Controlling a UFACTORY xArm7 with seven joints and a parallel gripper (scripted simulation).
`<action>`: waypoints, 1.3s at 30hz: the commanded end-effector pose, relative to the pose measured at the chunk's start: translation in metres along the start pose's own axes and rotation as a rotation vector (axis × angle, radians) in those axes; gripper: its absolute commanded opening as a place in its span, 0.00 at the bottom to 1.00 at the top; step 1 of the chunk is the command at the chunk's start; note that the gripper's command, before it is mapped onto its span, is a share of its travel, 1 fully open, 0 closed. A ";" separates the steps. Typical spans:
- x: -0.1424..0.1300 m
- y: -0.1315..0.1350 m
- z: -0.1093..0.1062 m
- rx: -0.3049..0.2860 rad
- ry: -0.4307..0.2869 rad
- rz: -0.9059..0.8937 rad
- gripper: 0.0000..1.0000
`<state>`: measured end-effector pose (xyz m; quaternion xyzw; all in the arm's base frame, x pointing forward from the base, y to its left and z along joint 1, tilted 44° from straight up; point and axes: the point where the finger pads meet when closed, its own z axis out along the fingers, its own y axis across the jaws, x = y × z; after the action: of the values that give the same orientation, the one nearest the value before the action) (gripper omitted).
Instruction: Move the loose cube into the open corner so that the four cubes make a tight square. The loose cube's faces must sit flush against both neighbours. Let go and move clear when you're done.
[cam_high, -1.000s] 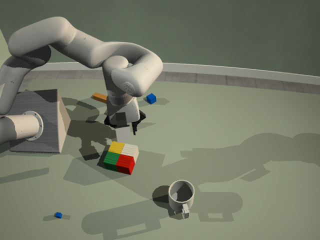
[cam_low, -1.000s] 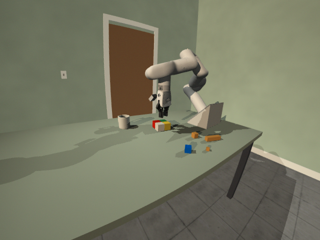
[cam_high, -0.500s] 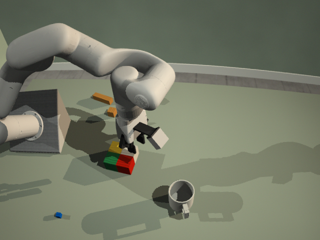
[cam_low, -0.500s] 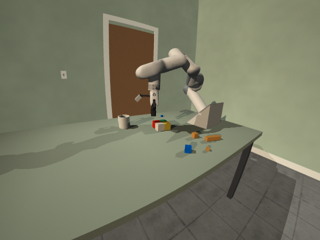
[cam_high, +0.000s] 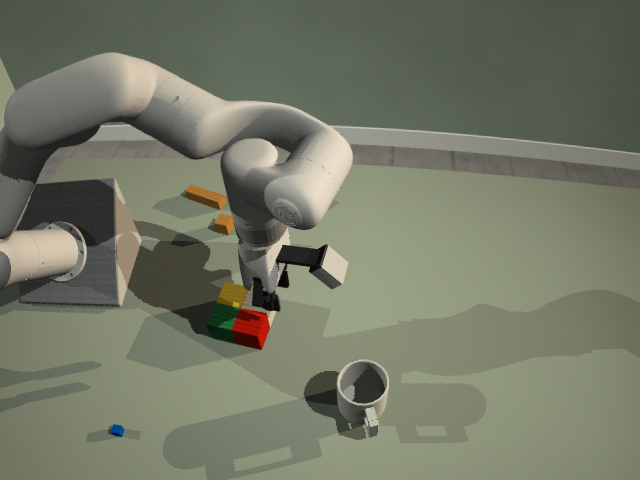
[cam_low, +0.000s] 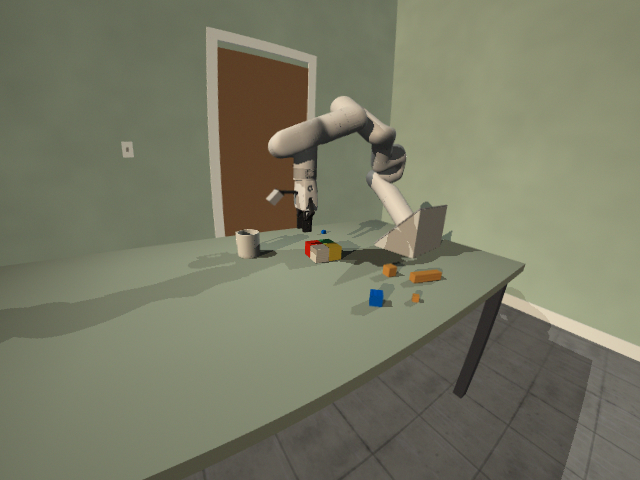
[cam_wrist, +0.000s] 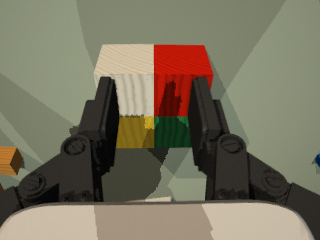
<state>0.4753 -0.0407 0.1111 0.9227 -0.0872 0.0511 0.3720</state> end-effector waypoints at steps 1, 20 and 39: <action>0.001 0.000 -0.002 0.001 0.003 0.000 0.46; 0.001 0.000 0.014 0.001 0.003 -0.001 0.46; 0.001 0.000 0.061 0.001 0.003 -0.001 0.46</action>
<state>0.4768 -0.0797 0.0716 0.9227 -0.0872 0.0509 0.3720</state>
